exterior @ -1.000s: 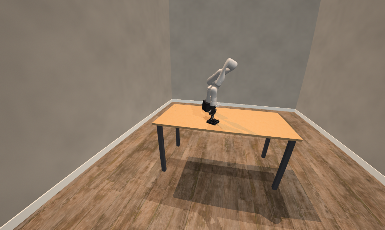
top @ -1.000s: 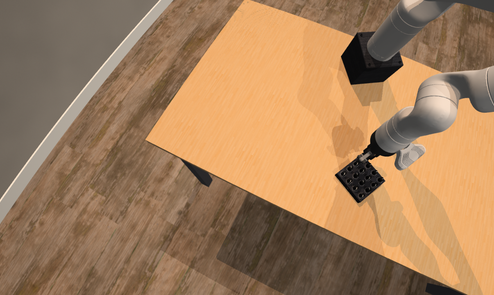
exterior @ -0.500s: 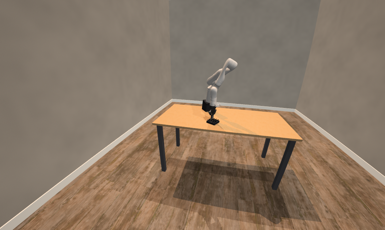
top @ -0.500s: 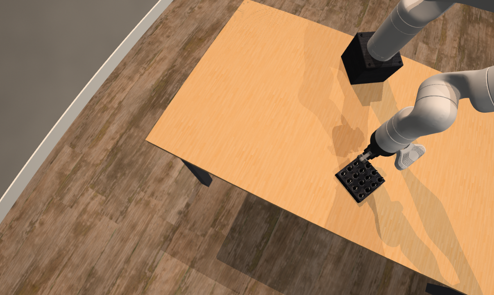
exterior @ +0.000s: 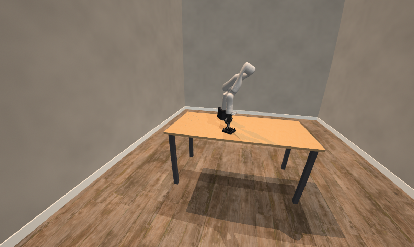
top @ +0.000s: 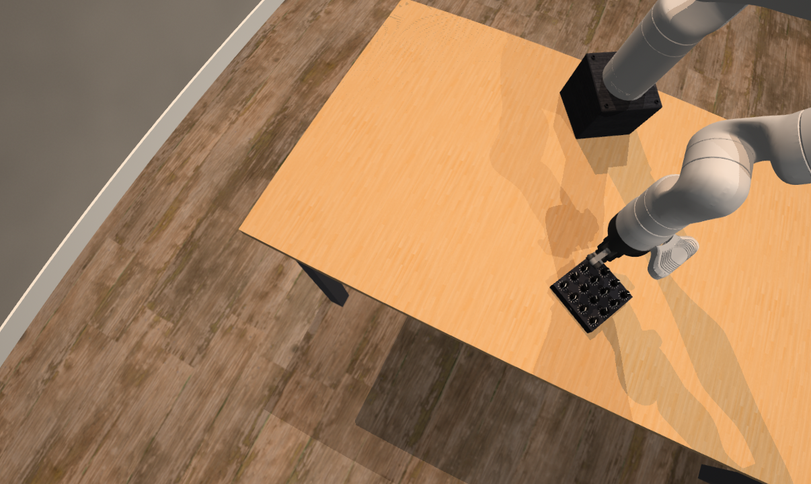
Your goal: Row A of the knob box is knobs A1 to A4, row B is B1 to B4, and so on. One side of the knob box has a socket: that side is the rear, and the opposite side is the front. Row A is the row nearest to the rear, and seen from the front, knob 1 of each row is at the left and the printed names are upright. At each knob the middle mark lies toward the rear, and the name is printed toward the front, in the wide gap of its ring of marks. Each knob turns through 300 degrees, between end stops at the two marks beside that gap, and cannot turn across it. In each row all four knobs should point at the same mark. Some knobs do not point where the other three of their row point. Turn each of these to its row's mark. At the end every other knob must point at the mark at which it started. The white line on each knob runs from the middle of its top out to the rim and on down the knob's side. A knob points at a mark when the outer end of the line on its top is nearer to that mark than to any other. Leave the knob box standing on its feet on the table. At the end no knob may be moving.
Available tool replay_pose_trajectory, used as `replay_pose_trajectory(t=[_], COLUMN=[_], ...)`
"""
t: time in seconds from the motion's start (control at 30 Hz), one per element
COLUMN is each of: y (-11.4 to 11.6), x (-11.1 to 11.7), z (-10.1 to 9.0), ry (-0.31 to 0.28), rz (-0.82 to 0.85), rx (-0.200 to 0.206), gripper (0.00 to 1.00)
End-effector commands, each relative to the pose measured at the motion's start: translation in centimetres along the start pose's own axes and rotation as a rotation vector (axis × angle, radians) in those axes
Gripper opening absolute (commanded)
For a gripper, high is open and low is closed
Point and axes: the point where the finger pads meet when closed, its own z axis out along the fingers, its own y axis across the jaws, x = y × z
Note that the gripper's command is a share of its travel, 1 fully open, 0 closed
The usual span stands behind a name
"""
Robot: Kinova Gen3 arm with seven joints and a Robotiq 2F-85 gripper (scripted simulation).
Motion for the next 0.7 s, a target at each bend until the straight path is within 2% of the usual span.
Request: replay_pose_trajectory(t=[0.0,0.67], y=[0.02,0.02], x=[0.03,0.03], z=[-0.03,-0.03], ry=[0.001,0.001], rz=[0.000,-0.024], rx=[-0.001,-0.001], gripper=[0.08,0.08])
